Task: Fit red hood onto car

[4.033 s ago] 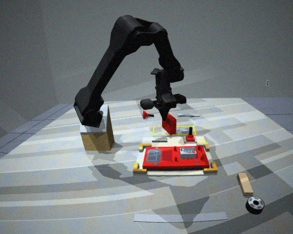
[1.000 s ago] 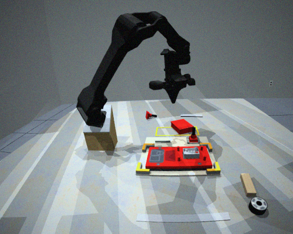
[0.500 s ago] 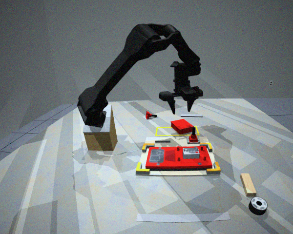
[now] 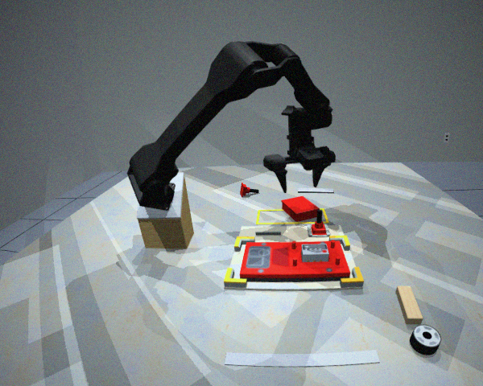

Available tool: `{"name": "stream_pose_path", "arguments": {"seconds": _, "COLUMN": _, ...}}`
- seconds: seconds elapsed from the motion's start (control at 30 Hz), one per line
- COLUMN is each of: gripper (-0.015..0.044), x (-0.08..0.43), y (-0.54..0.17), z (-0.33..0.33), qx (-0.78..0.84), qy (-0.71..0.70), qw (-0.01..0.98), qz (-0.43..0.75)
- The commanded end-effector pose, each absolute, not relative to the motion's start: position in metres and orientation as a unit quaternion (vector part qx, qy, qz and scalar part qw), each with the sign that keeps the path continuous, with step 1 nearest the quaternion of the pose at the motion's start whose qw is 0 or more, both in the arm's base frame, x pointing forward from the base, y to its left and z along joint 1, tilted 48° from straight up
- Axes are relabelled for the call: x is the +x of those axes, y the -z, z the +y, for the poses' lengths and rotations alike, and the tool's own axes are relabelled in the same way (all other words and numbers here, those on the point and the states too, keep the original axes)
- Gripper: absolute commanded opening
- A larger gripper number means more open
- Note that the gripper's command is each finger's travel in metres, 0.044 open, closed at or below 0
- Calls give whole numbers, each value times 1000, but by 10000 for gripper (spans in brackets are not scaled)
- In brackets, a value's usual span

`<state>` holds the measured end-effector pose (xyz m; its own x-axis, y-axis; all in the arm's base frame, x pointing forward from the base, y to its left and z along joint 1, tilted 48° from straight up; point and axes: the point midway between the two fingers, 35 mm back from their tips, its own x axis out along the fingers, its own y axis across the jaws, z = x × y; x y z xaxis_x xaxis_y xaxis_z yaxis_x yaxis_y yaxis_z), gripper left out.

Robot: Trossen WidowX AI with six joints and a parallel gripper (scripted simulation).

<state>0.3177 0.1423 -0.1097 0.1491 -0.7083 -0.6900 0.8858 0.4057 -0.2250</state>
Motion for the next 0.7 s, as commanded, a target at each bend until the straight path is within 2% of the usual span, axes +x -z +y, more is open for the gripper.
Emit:
{"name": "stream_pose_path", "arguments": {"seconds": 0.0, "gripper": 440, "x": 318, "y": 114, "z": 139, "qx": 112, "qy": 531, "qw": 750, "qz": 377}}
{"name": "stream_pose_path", "arguments": {"seconds": 0.67, "gripper": 440, "x": 320, "y": 126, "z": 126, "qx": 112, "qy": 531, "qw": 750, "qz": 377}}
